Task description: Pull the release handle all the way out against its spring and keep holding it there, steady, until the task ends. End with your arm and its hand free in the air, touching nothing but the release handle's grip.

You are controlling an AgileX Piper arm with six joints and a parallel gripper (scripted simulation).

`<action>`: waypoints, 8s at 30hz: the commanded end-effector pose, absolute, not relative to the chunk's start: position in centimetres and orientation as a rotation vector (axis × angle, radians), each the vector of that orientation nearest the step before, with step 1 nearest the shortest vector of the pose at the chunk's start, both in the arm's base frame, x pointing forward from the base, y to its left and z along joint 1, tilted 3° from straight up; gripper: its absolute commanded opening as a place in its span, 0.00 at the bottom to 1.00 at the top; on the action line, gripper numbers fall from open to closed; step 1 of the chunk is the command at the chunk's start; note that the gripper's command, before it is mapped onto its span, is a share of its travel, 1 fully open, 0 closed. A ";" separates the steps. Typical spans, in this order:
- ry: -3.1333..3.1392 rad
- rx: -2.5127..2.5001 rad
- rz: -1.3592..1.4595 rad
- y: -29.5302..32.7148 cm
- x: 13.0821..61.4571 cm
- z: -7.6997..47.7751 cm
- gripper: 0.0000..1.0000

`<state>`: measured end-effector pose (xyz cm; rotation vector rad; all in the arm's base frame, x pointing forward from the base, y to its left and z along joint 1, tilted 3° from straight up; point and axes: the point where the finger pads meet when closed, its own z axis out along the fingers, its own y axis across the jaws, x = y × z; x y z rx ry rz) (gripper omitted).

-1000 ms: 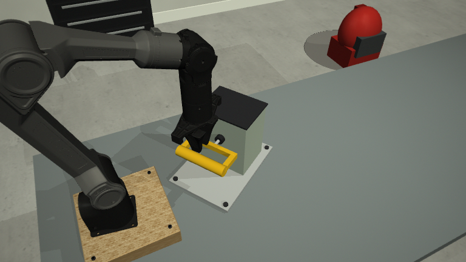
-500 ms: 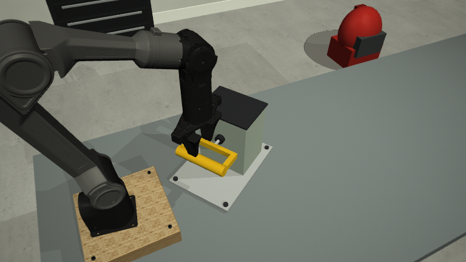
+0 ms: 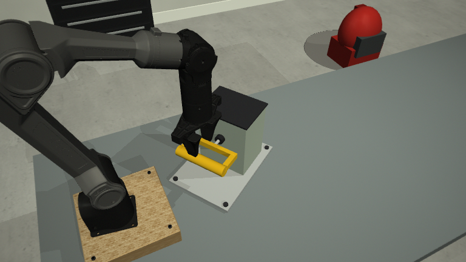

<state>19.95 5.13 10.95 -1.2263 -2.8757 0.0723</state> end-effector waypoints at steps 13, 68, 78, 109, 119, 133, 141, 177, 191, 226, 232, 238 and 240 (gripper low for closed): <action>-2.873 -1.226 0.072 5.1 19.9 10.6 0.68; -2.873 -1.226 0.073 5.1 19.9 8.7 0.68; -2.873 -1.226 0.073 5.1 19.9 8.7 0.68; -2.873 -1.226 0.074 5.1 19.9 8.6 0.68; -2.872 -1.225 0.074 5.0 19.8 8.2 0.68; -2.872 -1.225 0.076 5.0 19.8 7.3 0.68; -2.872 -1.225 0.076 5.0 19.8 6.6 0.68; -2.873 -1.226 0.074 4.9 19.8 5.9 0.68; -2.873 -1.226 0.074 4.9 19.8 5.9 0.68; -2.874 -1.226 0.073 5.0 19.8 5.9 0.00; -2.874 -1.226 0.073 5.0 19.8 5.9 0.00; -2.874 -1.226 0.073 5.0 19.8 5.9 0.00; -2.874 -1.226 0.073 5.0 19.8 5.9 0.00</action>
